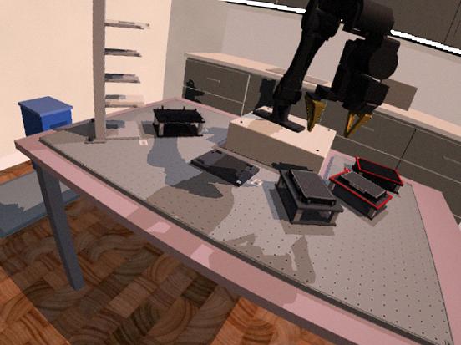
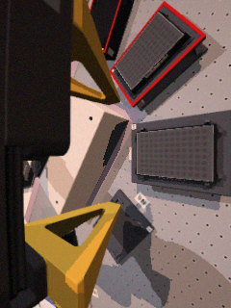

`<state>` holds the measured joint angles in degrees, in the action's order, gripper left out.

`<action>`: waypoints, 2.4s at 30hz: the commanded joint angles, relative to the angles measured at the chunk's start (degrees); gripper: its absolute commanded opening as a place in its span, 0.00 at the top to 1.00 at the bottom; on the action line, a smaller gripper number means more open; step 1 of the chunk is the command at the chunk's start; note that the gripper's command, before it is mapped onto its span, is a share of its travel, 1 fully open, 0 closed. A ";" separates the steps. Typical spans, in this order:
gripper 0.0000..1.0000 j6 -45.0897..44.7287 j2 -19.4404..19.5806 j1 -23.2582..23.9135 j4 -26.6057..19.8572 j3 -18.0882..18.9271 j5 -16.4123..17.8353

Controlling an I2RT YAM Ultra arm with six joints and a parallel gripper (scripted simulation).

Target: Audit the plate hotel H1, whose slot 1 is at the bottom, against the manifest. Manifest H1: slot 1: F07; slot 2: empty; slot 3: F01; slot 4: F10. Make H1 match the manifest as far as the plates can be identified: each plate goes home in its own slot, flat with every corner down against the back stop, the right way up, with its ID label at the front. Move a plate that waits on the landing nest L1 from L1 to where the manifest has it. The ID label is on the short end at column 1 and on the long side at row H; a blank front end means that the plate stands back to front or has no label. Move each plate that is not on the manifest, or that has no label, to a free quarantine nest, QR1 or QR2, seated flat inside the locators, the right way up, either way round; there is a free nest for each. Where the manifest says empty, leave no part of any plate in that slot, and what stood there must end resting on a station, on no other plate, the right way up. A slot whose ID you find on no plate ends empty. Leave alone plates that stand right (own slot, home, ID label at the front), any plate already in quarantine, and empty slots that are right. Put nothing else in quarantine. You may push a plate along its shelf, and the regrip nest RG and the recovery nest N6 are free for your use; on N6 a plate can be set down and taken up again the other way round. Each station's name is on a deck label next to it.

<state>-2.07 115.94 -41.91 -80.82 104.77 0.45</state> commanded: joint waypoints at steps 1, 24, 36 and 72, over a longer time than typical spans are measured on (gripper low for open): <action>0.00 0.20 -0.59 -0.03 3.53 -0.77 0.00; 0.00 0.28 1.07 -0.11 17.98 -13.56 0.00; 0.00 0.28 1.12 -0.11 18.24 -13.77 0.00; 0.00 0.30 2.06 -0.13 21.51 -16.11 0.00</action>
<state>-1.91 118.26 -42.00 -60.47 88.62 0.45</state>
